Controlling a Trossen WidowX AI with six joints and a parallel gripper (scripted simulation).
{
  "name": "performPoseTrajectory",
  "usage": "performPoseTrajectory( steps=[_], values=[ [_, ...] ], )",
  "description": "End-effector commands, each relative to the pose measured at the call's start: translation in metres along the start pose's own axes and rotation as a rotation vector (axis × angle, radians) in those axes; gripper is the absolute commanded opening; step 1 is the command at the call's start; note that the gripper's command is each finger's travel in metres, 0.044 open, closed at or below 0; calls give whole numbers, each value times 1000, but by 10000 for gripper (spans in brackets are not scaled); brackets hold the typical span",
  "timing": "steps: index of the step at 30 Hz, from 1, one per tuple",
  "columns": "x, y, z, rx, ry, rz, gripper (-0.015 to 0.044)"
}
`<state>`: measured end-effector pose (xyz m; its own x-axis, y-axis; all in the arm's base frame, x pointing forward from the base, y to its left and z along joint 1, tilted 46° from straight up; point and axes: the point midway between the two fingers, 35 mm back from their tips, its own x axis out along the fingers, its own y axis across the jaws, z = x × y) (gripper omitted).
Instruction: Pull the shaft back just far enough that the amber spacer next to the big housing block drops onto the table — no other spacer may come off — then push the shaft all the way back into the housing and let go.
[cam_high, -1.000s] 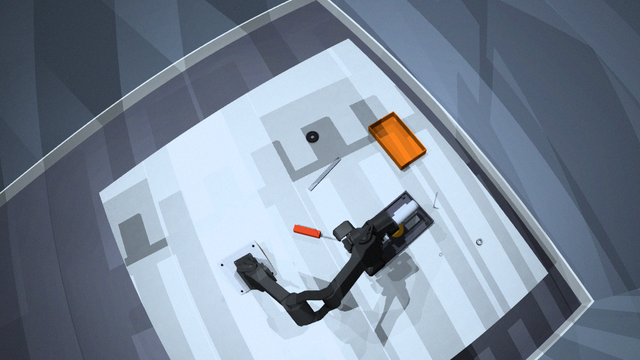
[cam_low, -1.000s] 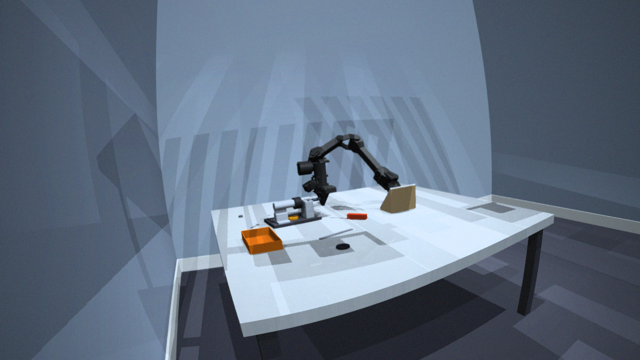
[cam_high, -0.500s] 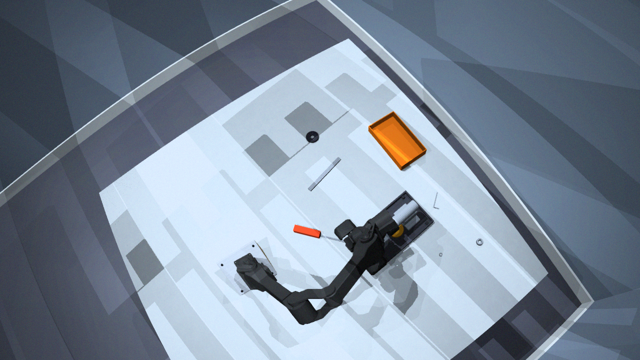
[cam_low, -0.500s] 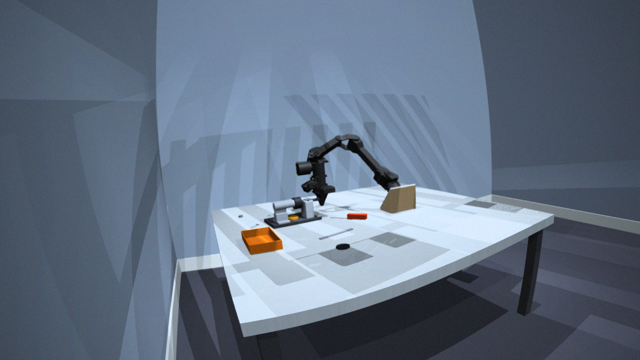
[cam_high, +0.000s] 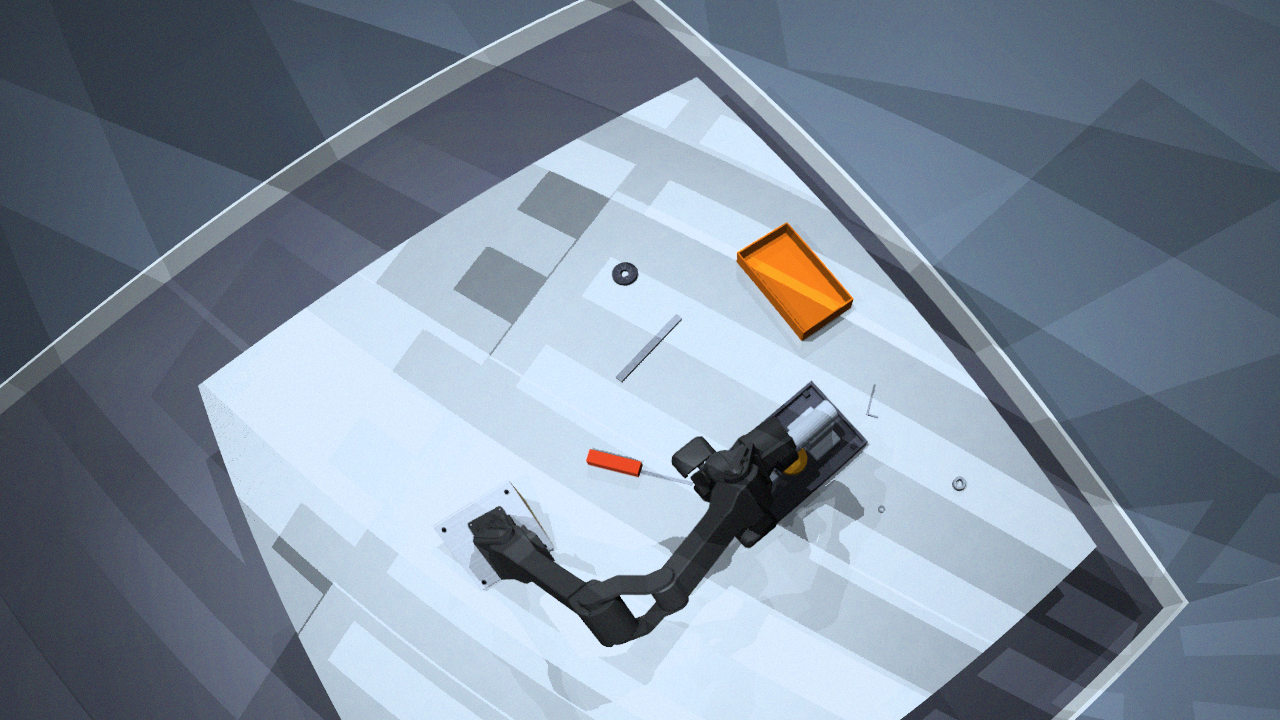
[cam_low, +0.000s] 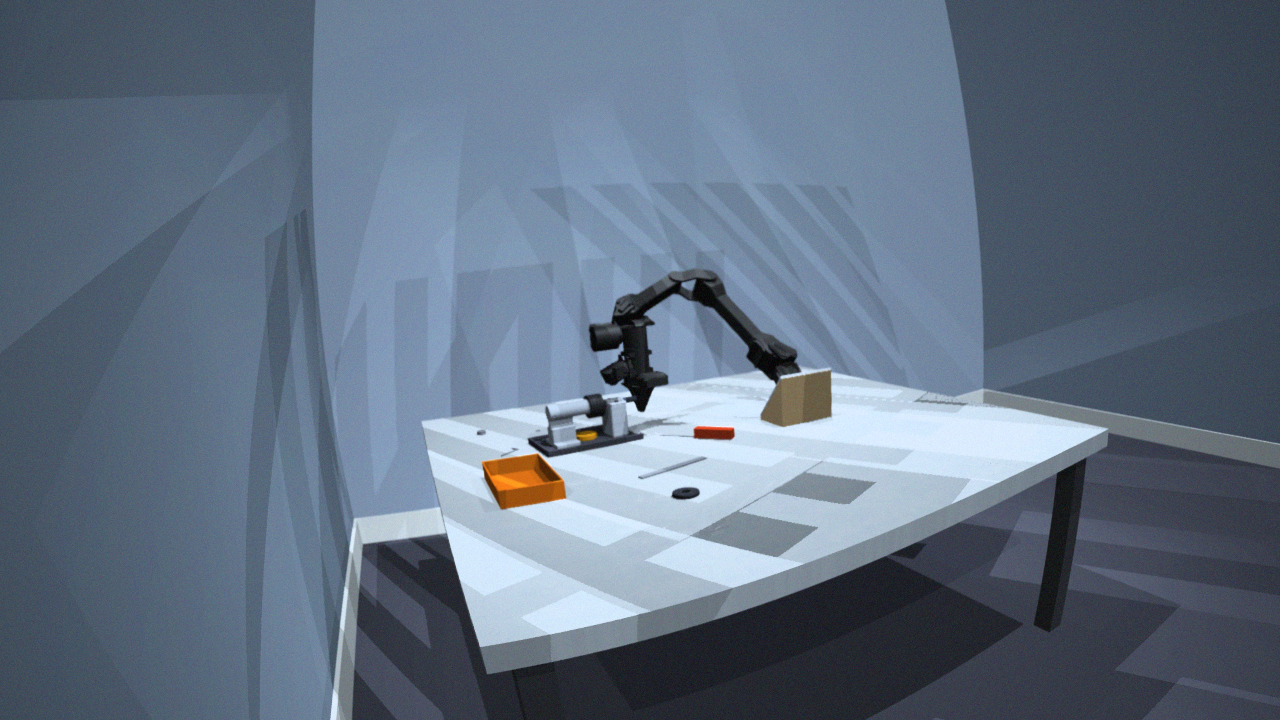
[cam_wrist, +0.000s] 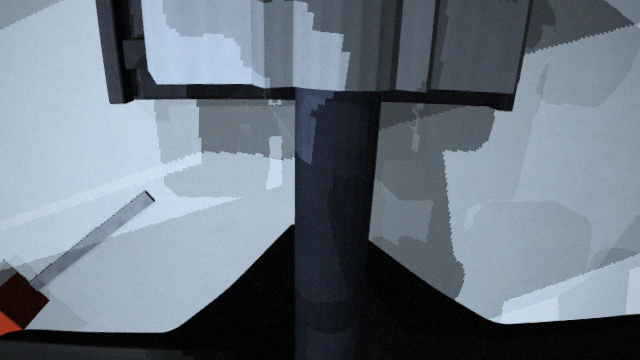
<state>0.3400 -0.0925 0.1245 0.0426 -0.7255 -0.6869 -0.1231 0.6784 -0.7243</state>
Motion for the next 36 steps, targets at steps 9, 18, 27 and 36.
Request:
performPoseTrajectory(
  steps=[9, 18, 27, 36],
  values=[
    [-1, 0, 6, 0, -4, 2, 0],
    [-1, 0, 10, 0, -4, 2, 0],
    [-1, 0, 13, 0, -4, 2, 0],
    [-1, 0, 17, 0, -4, 2, 0]
  ],
)
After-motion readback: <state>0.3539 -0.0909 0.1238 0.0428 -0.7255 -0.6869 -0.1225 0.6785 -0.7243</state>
